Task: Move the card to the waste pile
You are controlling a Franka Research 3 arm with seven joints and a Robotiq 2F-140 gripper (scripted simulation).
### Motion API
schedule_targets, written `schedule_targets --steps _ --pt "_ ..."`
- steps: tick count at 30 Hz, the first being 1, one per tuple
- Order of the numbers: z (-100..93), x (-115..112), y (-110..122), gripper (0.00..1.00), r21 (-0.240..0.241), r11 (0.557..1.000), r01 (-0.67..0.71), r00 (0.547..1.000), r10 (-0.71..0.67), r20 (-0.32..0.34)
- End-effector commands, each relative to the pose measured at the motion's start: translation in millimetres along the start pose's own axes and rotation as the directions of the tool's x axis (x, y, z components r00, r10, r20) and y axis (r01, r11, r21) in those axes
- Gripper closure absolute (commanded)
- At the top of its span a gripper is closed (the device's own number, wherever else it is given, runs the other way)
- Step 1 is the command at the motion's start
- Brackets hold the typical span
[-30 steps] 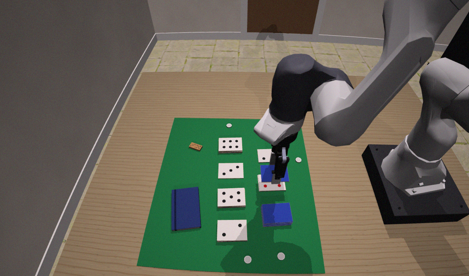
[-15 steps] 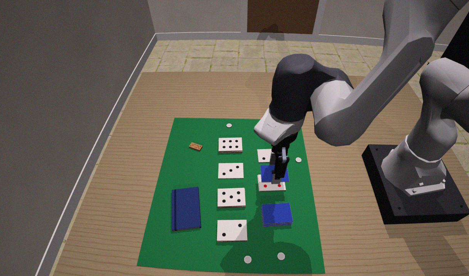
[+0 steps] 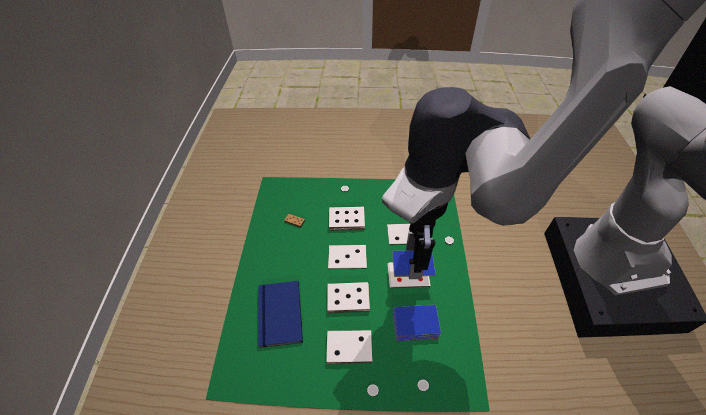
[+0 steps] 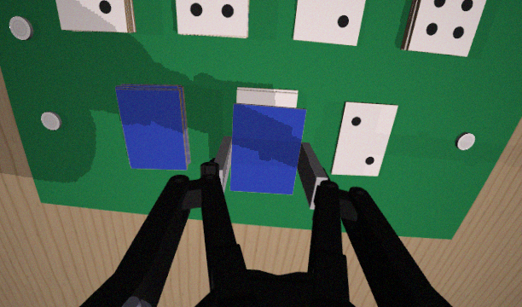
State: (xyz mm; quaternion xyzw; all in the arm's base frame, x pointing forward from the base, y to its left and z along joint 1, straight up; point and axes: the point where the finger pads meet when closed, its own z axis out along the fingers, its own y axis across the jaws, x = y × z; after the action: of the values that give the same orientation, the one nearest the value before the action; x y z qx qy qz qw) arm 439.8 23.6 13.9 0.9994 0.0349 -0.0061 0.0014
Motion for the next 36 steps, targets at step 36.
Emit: schedule_targets --steps 36 --pt "38.3 5 0 0.57 0.001 1.0 0.011 1.0 -0.011 -0.009"
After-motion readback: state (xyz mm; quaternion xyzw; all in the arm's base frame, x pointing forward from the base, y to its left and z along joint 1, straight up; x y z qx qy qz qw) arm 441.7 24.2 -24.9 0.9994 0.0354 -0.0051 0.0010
